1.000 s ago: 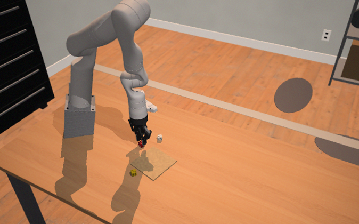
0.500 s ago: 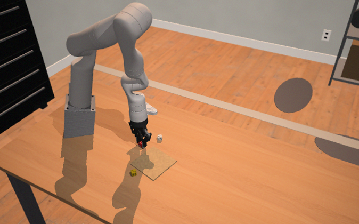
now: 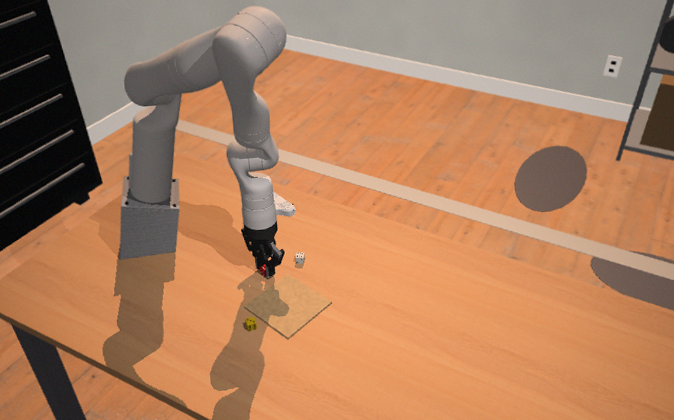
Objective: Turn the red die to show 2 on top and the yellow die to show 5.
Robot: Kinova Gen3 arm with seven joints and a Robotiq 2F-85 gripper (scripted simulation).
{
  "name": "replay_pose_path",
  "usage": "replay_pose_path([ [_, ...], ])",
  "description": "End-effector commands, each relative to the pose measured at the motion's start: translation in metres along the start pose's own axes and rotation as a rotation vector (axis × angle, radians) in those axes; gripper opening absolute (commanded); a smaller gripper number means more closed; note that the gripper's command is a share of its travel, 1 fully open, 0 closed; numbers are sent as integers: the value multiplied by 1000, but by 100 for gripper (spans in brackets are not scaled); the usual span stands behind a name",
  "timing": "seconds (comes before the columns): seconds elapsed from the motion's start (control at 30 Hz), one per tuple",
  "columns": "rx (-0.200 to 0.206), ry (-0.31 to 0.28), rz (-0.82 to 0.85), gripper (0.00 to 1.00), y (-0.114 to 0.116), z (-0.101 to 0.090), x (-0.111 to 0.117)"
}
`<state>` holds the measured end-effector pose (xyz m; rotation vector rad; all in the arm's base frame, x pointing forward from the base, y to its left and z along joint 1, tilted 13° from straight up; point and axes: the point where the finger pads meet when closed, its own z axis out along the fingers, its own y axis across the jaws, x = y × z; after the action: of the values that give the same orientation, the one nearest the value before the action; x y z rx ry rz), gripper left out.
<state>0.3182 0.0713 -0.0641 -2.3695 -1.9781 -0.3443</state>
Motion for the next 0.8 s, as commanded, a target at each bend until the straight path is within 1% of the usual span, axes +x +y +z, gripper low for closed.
replay_pose_path([
  [0.0, -1, 0, 0, 35, 0, 0, 0],
  [0.73, -1, 0, 0, 35, 0, 0, 0],
  [0.77, -1, 0, 0, 15, 0, 0, 0],
])
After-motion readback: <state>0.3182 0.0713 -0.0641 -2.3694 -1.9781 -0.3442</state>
